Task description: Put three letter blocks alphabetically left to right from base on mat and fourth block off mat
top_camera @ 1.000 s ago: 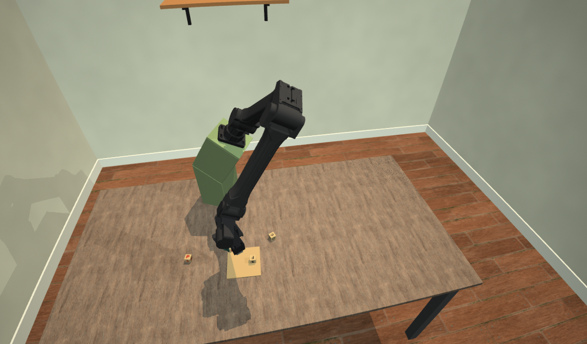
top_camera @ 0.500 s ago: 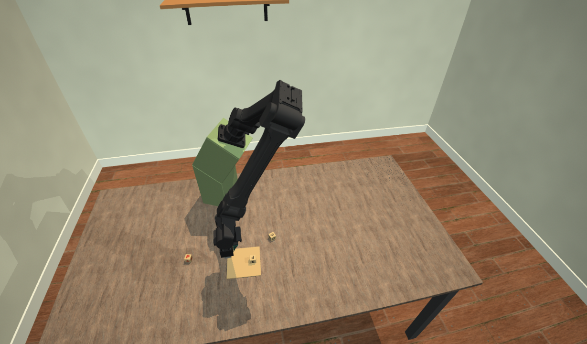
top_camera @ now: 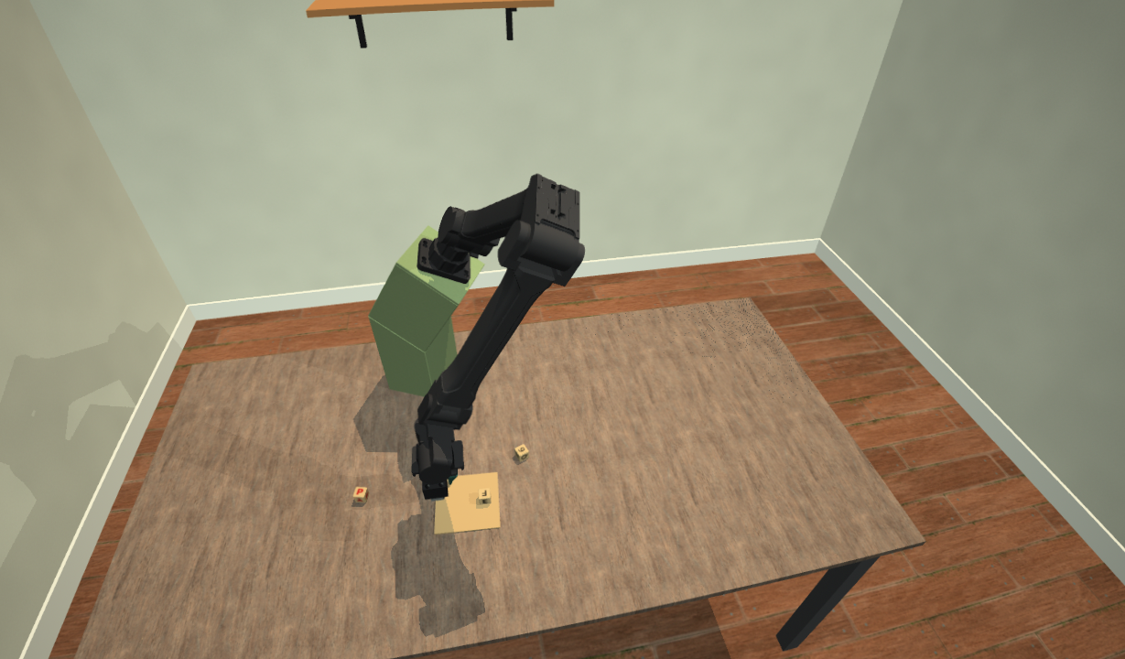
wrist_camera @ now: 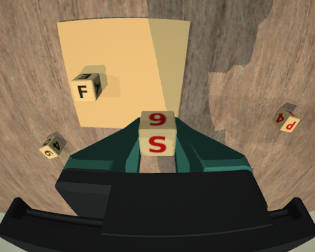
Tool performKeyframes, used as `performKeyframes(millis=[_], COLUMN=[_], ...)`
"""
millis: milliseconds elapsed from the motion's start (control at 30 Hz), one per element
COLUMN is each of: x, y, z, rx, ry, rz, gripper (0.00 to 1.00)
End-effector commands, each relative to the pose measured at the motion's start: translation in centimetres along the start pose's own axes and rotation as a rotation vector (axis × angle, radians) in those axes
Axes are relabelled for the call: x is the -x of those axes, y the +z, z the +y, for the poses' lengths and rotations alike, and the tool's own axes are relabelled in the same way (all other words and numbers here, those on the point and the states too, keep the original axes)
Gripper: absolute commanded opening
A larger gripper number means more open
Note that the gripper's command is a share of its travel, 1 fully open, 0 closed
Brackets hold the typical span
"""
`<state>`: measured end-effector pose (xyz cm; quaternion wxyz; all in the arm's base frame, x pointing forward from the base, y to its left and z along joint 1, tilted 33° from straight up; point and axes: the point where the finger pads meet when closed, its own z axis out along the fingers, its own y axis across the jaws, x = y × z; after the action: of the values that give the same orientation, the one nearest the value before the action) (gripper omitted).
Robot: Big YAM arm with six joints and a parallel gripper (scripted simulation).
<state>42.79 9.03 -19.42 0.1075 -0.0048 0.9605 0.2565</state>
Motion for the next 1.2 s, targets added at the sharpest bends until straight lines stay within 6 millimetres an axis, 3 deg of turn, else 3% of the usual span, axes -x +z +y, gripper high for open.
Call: performKeyframes(millis=[0,400,467,500,567,633,1167], x=[1.0,1.0,1.0,3.1,1.5,1.1,1.3], y=[1.2,6.3,6.3,4.8,6.3,6.9,6.4], z=[0.2,0.3,0.3,-0.3,-0.3,0.0,0.4], rx=[0.000,0.001,0.001,-0.001,-0.002,0.000,0.002], ry=[0.006,0.007,0.007,0.018,0.020,0.013,0.008], rz=[-0.024,-0.023,-0.023,-0.072,-0.037,-0.026,-0.032], gripper=[0.20,0.20,0.20,0.20,0.20,0.20,0.20])
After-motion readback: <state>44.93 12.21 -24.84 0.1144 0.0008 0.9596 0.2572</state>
